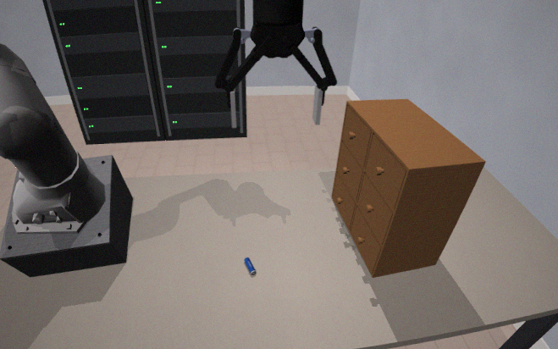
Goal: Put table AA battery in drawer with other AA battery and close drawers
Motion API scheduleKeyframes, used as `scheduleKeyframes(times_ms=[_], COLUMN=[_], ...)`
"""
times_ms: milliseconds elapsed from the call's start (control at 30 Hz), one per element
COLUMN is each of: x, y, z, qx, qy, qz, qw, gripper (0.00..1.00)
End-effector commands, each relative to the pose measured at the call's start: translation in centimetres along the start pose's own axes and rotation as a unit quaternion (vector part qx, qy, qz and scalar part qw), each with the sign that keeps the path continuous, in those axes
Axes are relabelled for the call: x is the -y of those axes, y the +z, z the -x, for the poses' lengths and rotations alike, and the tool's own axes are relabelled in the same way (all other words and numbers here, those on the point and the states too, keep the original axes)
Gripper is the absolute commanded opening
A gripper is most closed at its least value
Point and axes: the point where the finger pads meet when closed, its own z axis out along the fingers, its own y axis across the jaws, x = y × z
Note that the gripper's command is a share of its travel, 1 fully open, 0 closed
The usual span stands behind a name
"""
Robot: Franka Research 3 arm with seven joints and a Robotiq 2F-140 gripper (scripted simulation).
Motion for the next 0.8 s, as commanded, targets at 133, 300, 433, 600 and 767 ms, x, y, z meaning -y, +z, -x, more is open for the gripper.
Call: scheduleKeyframes(times_ms=[133,300,433,600,767], x=[-0.1,-0.1,0.0,0.0,0.01], y=[0.06,0.06,0.0,0.09,0.38], z=[0.01,0.01,0.0,0.0,0.0], qx=[0.0,0.0,0.0,0.0,0.0], qy=[-0.003,-0.003,-0.001,0.004,0.018], qz=[0.003,0.003,0.0,0.0,0.0], qw=[1.0,1.0,1.0,1.0,1.0], gripper=[1.0,1.0,1.0,1.0,1.0])
